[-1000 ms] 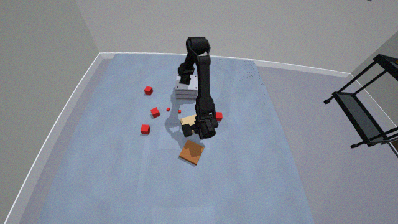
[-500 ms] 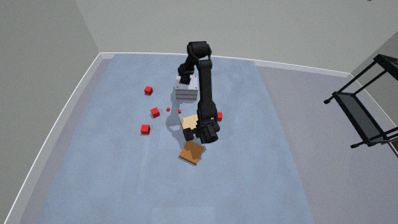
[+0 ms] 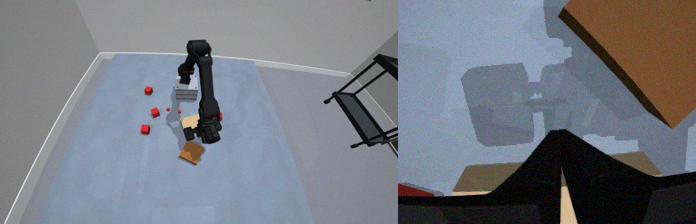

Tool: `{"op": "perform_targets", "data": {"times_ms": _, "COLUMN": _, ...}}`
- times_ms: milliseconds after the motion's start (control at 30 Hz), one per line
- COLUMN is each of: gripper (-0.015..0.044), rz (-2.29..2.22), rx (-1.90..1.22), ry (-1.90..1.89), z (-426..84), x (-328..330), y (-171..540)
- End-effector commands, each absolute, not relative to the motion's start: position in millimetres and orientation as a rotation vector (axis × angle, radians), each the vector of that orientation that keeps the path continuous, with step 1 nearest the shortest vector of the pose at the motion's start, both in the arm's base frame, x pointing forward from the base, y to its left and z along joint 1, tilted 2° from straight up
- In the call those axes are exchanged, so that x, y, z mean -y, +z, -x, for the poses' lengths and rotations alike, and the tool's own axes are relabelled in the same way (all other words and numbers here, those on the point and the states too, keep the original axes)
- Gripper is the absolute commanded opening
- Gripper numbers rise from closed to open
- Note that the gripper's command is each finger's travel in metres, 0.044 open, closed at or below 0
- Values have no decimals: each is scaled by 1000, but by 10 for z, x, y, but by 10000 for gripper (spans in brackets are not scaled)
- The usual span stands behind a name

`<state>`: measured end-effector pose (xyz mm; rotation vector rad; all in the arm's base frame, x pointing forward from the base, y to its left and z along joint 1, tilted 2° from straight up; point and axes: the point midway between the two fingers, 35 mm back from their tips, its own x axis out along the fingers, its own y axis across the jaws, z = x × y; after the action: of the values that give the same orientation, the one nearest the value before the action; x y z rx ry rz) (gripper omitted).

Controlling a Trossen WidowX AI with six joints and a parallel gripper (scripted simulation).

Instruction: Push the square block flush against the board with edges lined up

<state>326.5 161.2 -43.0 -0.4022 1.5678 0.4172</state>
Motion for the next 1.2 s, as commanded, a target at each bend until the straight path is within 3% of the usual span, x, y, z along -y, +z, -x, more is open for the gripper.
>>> {"op": "perform_targets", "data": {"times_ms": 0, "gripper": 0, "rz": 395, "rx": -1540, "ry": 423, "z": -3323, "x": -1638, "y": -158}}
{"op": "perform_targets", "data": {"times_ms": 200, "gripper": 0, "rz": 394, "rx": -1542, "ry": 420, "z": -3240, "x": -1469, "y": -132}}
{"op": "perform_targets", "data": {"times_ms": 667, "gripper": 0, "rz": 399, "rx": -1553, "ry": 414, "z": -2066, "x": -272, "y": -169}}
{"op": "perform_targets", "data": {"times_ms": 1167, "gripper": 0, "rz": 399, "rx": -1554, "ry": 414, "z": -2026, "x": -264, "y": -726}}
